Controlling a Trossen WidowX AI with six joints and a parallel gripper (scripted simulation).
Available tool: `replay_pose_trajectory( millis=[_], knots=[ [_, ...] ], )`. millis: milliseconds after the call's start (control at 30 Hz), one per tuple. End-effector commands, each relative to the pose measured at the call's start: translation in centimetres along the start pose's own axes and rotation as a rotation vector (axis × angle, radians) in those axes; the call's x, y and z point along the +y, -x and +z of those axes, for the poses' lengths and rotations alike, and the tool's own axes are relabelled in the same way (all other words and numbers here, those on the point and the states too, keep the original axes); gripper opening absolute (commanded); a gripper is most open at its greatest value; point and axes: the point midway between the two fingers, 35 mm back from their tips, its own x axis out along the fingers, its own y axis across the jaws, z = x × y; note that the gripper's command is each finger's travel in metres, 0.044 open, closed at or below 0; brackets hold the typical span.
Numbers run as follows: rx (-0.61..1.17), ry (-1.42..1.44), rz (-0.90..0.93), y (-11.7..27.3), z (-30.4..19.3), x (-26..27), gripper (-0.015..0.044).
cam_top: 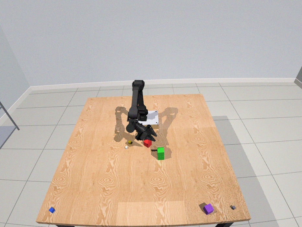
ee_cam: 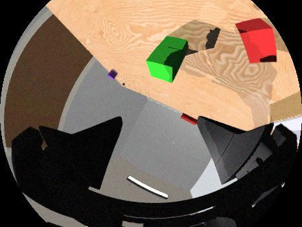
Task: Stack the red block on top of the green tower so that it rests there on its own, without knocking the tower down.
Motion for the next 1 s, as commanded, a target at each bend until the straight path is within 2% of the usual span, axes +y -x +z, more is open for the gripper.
replay_pose_trajectory(
  millis=[0,267,567,967],
  knots=[
    [-0.177,0.111,-0.116,-0.6,0.7,-1.3,0.0440],
    [-0.465,0.350,-0.441,0.5,2.0,-4.7,0.0440],
    [-0.679,0.660,-0.887,4.5,1.9,-7.2,0.0440],
    [-0.682,0.666,-0.897,4.4,2.2,-7.3,0.0440]
  ],
)
